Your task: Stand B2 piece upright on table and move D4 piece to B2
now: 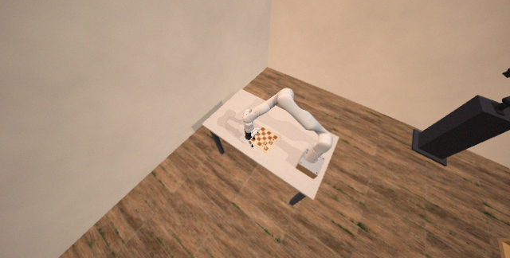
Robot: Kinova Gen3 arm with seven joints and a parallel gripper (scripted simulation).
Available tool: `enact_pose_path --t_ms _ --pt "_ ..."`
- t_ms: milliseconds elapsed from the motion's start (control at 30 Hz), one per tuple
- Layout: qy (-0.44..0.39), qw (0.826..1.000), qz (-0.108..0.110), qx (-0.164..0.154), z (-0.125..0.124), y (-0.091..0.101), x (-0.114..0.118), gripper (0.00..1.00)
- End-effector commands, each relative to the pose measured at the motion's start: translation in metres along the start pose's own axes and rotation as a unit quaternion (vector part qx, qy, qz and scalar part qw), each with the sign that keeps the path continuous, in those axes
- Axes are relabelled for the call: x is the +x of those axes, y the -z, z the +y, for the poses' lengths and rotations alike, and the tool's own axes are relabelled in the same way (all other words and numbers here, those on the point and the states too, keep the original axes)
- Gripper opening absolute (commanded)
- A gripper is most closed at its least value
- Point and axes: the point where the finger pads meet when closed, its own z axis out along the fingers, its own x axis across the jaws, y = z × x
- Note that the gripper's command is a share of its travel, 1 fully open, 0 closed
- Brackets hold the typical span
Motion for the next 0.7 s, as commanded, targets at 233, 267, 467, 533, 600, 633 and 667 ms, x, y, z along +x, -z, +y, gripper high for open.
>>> enact_pose_path --t_ms 233,267,467,533,600,633,667 --pt "-0.001 1.000 0.000 -0.001 0.001 0.001 0.000 1.00" --pt "-0.001 1.000 0.000 -0.001 0.001 0.001 0.000 1.00" --pt "-0.028 1.000 0.001 0.001 -0.004 0.000 -0.002 1.00" --pt "-0.049 0.999 0.001 0.002 -0.007 -0.001 -0.004 1.00" --pt "-0.075 0.997 0.002 0.004 -0.011 -0.002 -0.006 1.00" --pt "-0.091 0.996 0.002 0.005 -0.013 -0.002 -0.007 1.00" --pt "-0.109 0.994 0.002 0.006 -0.016 -0.003 -0.009 1.00"
